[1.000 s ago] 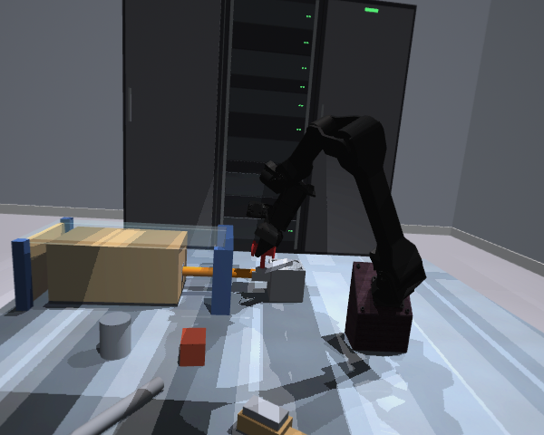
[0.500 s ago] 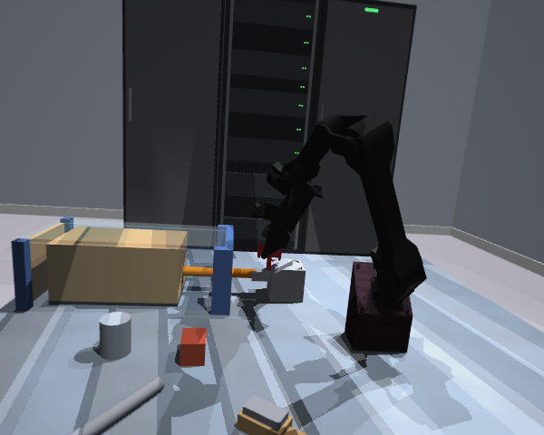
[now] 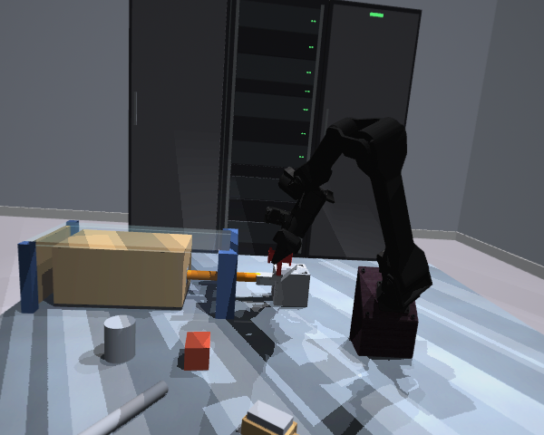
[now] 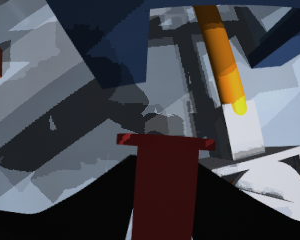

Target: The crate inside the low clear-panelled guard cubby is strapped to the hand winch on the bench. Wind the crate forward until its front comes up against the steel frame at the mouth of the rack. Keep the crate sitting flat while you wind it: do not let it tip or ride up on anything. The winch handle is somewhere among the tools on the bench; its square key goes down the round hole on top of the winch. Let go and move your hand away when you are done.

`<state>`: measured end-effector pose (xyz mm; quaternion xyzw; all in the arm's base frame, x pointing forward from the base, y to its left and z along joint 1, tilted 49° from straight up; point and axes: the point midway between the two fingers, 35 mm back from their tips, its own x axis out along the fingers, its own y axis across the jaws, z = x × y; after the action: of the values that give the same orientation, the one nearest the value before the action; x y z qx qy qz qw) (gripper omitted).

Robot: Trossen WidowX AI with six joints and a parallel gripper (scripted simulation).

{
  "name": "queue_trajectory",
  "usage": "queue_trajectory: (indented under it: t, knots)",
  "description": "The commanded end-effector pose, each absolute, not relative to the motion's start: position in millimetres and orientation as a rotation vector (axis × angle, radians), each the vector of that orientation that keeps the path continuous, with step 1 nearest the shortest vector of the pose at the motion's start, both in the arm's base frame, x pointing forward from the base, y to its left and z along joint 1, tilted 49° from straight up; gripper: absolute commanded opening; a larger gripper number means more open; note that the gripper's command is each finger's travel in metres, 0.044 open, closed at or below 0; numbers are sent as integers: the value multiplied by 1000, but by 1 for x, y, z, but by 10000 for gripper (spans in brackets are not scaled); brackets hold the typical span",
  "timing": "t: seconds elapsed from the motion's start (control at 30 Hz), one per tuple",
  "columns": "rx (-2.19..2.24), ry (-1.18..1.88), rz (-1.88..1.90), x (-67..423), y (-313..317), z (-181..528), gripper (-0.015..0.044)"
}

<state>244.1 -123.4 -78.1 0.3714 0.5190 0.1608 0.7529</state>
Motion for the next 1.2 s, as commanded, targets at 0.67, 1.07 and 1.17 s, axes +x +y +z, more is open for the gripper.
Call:
queue_trajectory:
  t: [0.67, 1.07, 1.17]
  knots:
    - [818, 1156, 347, 211, -118, -75, 0]
    - [818, 1157, 346, 197, -119, -75, 0]
    - [818, 1157, 346, 193, -119, -75, 0]
